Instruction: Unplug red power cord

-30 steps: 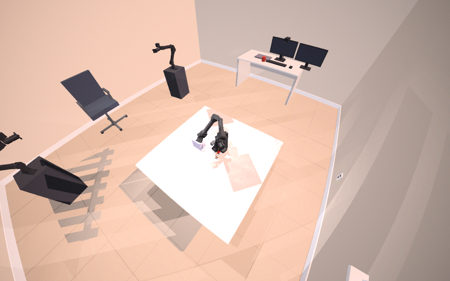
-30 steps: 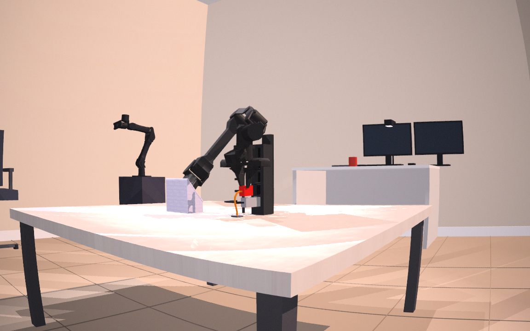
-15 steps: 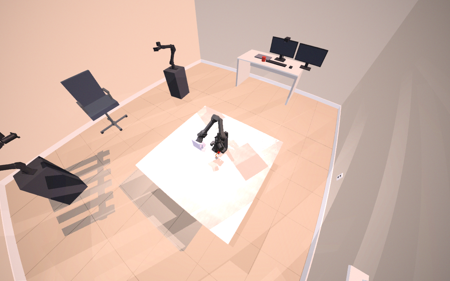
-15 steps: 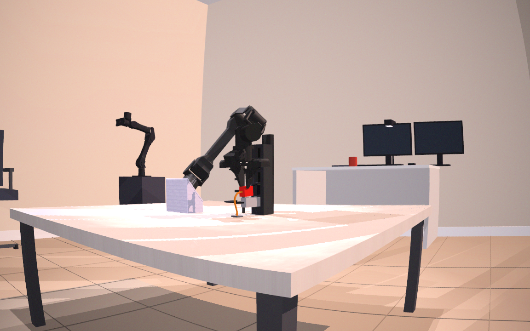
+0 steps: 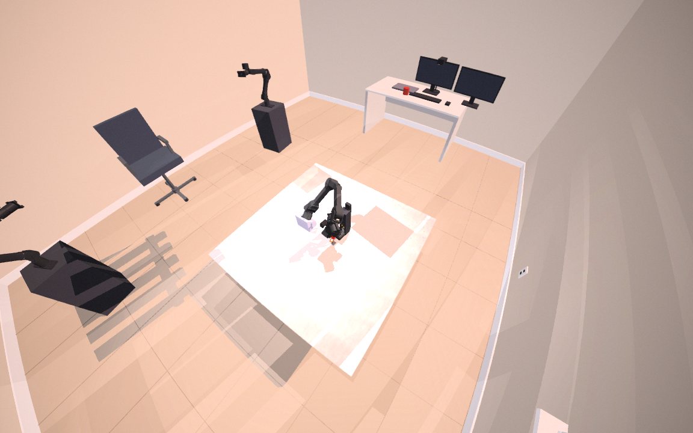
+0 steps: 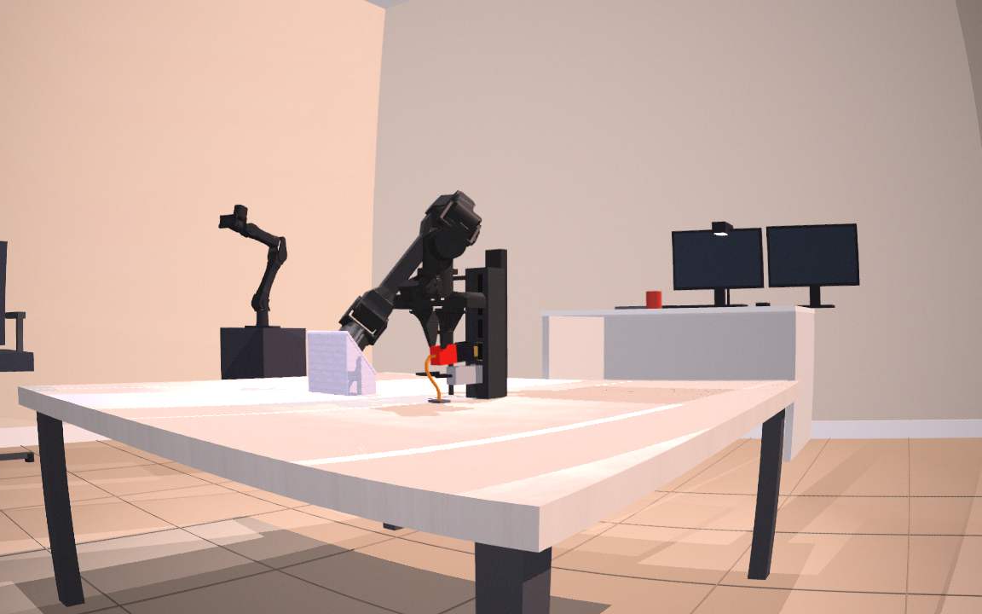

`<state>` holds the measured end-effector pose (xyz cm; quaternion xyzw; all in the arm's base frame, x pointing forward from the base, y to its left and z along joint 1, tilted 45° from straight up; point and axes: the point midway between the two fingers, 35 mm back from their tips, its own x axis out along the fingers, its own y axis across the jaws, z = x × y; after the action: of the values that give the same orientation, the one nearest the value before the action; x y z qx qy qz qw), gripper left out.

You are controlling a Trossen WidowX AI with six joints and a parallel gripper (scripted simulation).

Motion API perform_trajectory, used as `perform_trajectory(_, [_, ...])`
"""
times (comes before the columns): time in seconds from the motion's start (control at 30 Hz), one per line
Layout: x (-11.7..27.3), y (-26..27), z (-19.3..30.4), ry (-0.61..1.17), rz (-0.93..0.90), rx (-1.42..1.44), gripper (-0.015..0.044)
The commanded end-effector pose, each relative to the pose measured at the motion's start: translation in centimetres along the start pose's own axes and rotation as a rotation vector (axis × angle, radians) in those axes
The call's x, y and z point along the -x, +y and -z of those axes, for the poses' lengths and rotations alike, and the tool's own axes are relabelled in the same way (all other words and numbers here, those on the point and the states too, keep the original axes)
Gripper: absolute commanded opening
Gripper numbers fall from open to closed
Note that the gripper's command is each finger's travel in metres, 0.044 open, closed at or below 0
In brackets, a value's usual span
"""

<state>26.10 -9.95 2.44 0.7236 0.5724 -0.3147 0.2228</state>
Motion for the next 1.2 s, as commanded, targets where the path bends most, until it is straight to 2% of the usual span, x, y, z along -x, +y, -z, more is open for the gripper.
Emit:
perform_trajectory(0.0, [-0.1,0.1,0.5,-0.002,-0.003,0.009,0.0079])
perform_trajectory(0.33, [0.0,0.2,0.3,-0.002,-0.003,0.009,0.0341])
perform_trajectory(0.47, [0.7,0.3,-3.0,-0.006,-0.004,0.009,0.0440])
perform_trajectory(0.6, [1.2,0.2,-5.5,-0.005,-0.003,0.010,0.0440])
perform_trajectory(1.17, [1.2,0.2,-5.5,-0.005,-0.003,0.010,0.0440])
